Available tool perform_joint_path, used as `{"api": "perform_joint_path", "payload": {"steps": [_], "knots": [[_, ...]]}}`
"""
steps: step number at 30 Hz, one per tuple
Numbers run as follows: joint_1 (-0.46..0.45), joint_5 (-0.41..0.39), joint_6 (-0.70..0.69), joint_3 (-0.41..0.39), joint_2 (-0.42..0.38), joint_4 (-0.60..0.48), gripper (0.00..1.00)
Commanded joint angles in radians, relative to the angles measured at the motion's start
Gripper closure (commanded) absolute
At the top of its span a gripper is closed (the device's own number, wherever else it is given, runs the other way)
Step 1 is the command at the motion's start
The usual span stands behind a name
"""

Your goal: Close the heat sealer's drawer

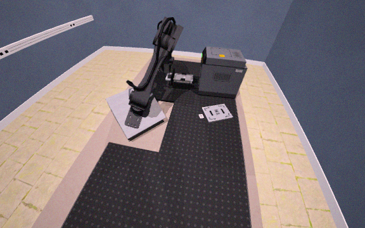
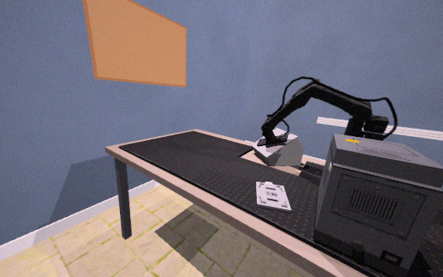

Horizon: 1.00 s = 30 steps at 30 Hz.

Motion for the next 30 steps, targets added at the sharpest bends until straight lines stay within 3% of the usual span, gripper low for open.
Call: {"api": "perform_joint_path", "payload": {"steps": [1,30], "knots": [[0.022,0.009,0.008,0.043,-0.036,0.001,0.55],[-0.035,0.028,-0.046,-0.096,0.022,0.157,0.55]]}}
